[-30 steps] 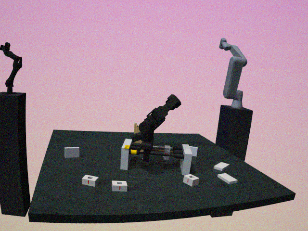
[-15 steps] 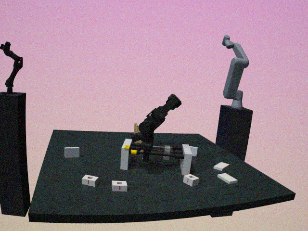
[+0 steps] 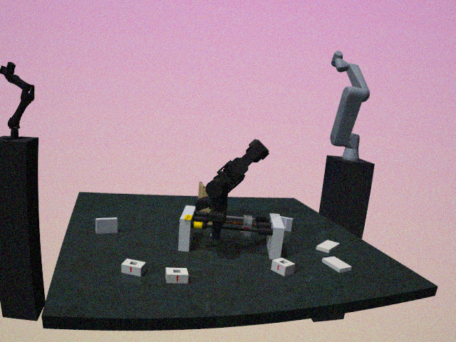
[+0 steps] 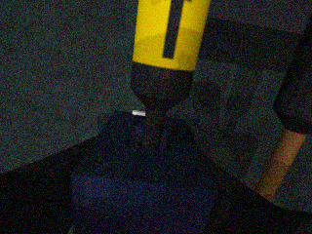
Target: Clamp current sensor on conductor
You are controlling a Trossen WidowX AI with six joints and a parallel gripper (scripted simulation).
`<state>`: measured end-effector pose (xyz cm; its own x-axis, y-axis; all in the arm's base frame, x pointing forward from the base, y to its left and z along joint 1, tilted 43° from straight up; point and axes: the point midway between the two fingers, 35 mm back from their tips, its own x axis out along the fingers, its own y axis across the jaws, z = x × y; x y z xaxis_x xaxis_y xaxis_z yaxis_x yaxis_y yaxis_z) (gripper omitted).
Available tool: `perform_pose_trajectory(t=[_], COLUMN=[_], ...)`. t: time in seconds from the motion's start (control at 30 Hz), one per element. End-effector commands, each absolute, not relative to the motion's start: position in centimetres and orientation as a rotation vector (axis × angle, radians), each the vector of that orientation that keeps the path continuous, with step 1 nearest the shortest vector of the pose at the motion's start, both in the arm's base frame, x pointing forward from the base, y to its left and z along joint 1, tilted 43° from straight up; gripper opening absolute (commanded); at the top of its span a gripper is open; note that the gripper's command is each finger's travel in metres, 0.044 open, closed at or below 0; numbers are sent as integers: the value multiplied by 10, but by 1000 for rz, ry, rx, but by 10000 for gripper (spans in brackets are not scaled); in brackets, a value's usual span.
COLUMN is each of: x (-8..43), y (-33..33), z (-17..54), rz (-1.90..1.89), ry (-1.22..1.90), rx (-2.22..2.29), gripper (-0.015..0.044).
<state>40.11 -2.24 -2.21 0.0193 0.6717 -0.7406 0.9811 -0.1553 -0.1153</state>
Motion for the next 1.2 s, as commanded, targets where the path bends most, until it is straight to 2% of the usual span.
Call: perform_pose_trajectory(t=[0.0, 1.1, 1.17], x=[401, 401, 401], y=[-22, -22, -22], z=[-22, -22, -22], rz=[-948, -948, -948], ry=[1683, 1683, 1683], rx=[1868, 1868, 1868], gripper=[262, 273, 325])
